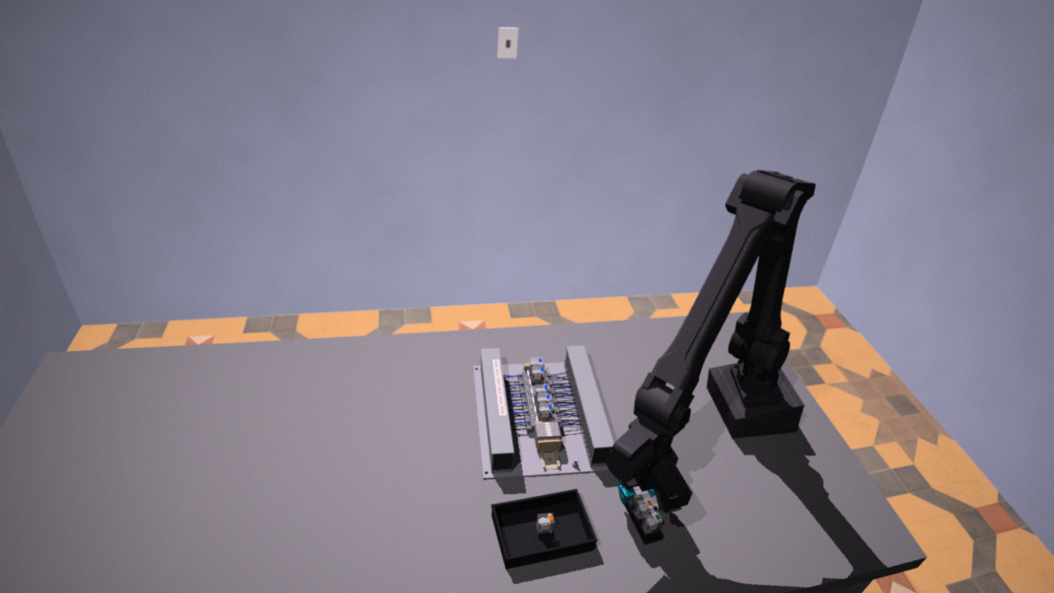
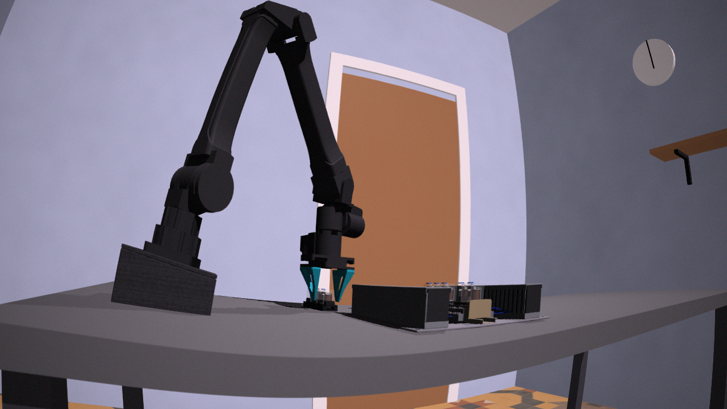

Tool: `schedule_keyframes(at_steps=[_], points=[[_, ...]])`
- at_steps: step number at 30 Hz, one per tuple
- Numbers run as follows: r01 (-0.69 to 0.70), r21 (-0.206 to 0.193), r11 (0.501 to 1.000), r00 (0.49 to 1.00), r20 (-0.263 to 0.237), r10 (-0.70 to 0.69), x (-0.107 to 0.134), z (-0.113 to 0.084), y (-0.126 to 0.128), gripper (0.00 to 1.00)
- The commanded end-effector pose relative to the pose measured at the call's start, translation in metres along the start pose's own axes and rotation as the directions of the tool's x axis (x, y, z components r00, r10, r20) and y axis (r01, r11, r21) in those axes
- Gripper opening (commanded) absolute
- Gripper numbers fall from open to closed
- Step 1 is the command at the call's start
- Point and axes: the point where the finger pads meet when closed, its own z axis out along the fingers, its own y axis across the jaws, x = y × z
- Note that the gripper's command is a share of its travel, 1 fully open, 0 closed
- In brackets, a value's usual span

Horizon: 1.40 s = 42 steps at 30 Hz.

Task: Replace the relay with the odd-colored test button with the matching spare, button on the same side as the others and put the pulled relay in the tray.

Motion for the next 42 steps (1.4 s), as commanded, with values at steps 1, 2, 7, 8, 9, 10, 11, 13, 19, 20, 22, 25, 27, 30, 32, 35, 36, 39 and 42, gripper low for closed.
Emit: schedule_keyframes(at_steps=[1, 2, 7, 8, 9, 10, 11, 13, 19, 20, 22, 25, 27, 30, 32, 35, 36, 39, 42], points=[[-0.007, 0.046, 0.999, 1.0, 0.027, 0.006, -0.0053, -0.01, -0.0205, 0.59], [-0.007, 0.046, 0.999, 1.0, 0.027, 0.006, -0.0053, -0.01, -0.0205, 0.59], [-0.007, 0.047, 0.999, 1.0, 0.028, 0.006, -0.0055, -0.0104, -0.0209, 0.59], [-0.007, 0.047, 0.999, 1.0, 0.028, 0.006, -0.0055, -0.0105, -0.021, 0.59], [-0.007, 0.047, 0.999, 1.0, 0.028, 0.006, -0.0055, -0.0105, -0.021, 0.59], [-0.007, 0.048, 0.999, 1.0, 0.028, 0.006, -0.0056, -0.0105, -0.021, 0.59], [-0.007, 0.048, 0.999, 1.0, 0.028, 0.006, -0.0056, -0.0106, -0.0211, 0.59], [-0.007, 0.048, 0.999, 1.0, 0.028, 0.006, -0.0056, -0.0106, -0.0211, 0.59], [-0.008, 0.048, 0.999, 1.0, 0.028, 0.006, -0.0056, -0.0107, -0.0212, 0.59], [-0.008, 0.048, 0.999, 1.0, 0.028, 0.006, -0.0056, -0.0107, -0.0212, 0.59], [-0.008, 0.048, 0.999, 1.0, 0.028, 0.006, -0.0056, -0.0107, -0.0212, 0.59], [-0.008, 0.049, 0.999, 1.0, 0.029, 0.006, -0.0063, -0.0106, -0.0224, 0.59], [-0.008, 0.049, 0.999, 1.0, 0.029, 0.006, -0.0073, -0.0101, -0.0243, 0.59], [-0.008, 0.049, 0.999, 1.0, 0.029, 0.006, -0.0085, -0.0094, -0.0263, 0.59], [-0.008, 0.048, 0.999, 1.0, 0.029, 0.006, -0.0089, -0.0091, -0.027, 0.59], [-0.007, 0.048, 0.999, 1.0, 0.029, 0.006, -0.0092, -0.0089, -0.0274, 0.59], [-0.007, 0.048, 0.999, 1.0, 0.029, 0.006, -0.0092, -0.0089, -0.0274, 0.59], [-0.006, 0.038, 0.999, 1.0, 0.024, 0.005, -0.0073, -0.0057, -0.0223, 0.59], [-0.005, 0.031, 0.999, 1.0, 0.021, 0.005, -0.006, -0.0037, -0.0188, 0.59]])
